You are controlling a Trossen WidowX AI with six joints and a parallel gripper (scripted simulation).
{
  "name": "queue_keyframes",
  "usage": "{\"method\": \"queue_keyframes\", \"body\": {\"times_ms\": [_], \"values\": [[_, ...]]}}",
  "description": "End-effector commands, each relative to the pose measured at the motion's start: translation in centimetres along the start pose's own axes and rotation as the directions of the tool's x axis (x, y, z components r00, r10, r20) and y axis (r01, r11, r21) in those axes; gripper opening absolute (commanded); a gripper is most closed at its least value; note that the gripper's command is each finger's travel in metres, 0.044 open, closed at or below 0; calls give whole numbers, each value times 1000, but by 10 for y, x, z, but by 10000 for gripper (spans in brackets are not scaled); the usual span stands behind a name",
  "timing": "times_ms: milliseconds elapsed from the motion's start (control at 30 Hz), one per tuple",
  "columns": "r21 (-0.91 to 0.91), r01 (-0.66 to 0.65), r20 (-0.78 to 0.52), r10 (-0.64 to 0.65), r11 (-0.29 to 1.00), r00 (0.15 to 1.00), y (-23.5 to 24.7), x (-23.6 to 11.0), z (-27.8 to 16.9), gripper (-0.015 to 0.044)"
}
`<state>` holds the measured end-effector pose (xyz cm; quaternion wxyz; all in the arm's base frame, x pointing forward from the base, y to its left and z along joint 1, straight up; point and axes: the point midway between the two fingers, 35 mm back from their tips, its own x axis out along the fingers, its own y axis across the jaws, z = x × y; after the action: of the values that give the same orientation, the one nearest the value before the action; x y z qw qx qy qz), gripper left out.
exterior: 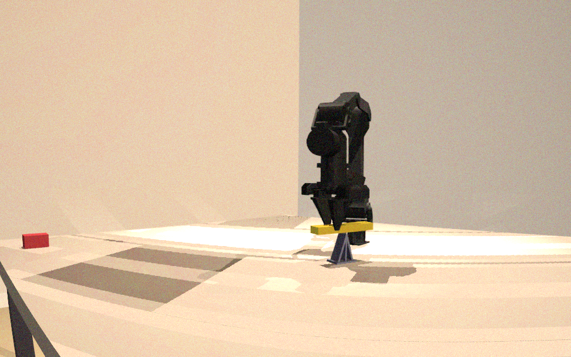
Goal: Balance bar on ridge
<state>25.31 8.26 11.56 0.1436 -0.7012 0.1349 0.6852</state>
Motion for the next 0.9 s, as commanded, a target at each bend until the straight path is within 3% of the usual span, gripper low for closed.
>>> {"method": "queue_keyframes", "body": {"times_ms": [0, 433, 633, 867], "values": [[0, 0, 0, 0, 1000, 1000, 0, 0, 0, 0], [0, 0, 0, 0, 1000, 1000, 0, 0, 0, 0], [0, 0, 0, 0, 1000, 1000, 0, 0, 0, 158], [0, 0, 0, 0, 1000, 1000, 0, 0, 0, 167]]}}
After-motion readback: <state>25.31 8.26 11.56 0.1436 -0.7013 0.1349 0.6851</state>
